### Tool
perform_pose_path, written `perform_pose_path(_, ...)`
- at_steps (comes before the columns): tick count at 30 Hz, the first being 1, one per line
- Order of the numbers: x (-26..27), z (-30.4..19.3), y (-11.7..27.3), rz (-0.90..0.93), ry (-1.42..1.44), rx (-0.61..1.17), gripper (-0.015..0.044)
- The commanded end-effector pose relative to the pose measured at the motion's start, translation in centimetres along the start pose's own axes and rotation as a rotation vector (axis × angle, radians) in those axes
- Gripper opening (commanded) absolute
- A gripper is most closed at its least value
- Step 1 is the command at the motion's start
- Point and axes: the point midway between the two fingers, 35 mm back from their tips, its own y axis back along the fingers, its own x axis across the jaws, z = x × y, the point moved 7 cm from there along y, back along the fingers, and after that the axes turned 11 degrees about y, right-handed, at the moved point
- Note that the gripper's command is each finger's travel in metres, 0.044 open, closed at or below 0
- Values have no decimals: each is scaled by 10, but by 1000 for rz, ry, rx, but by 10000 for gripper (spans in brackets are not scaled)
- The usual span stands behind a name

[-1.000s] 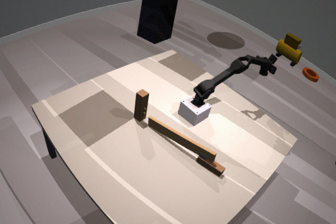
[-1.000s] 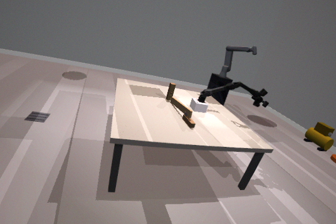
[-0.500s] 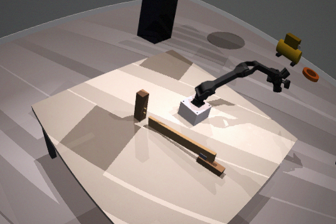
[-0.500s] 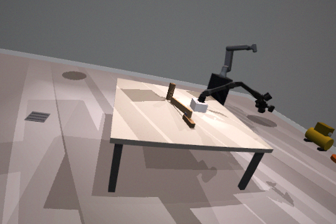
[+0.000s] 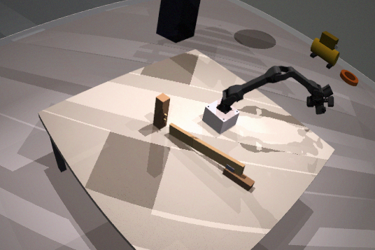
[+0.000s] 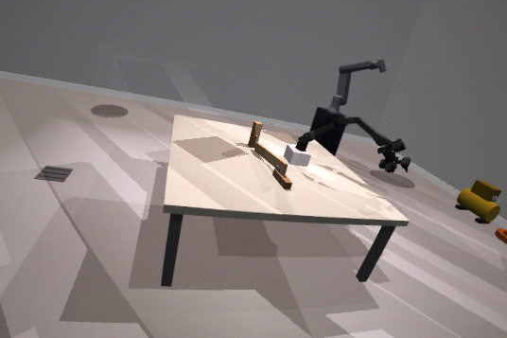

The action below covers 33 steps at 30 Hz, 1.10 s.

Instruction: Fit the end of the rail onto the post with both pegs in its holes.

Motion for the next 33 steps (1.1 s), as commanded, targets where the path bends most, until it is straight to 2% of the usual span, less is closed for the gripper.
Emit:
perform_pose_path(1, 4, 53, 36, 20, 71, -114, 440)
perform_pose_path(10, -8, 158, 134, -17, 295, -378, 440)
perform_pose_path(18, -50, 235, 235, -153, 466, -570, 440)
perform_pose_path(26, -117, 283, 340, -362, 607, -696, 440)
perform_pose_path(33, -195, 295, 427, -570, 690, -726, 440)
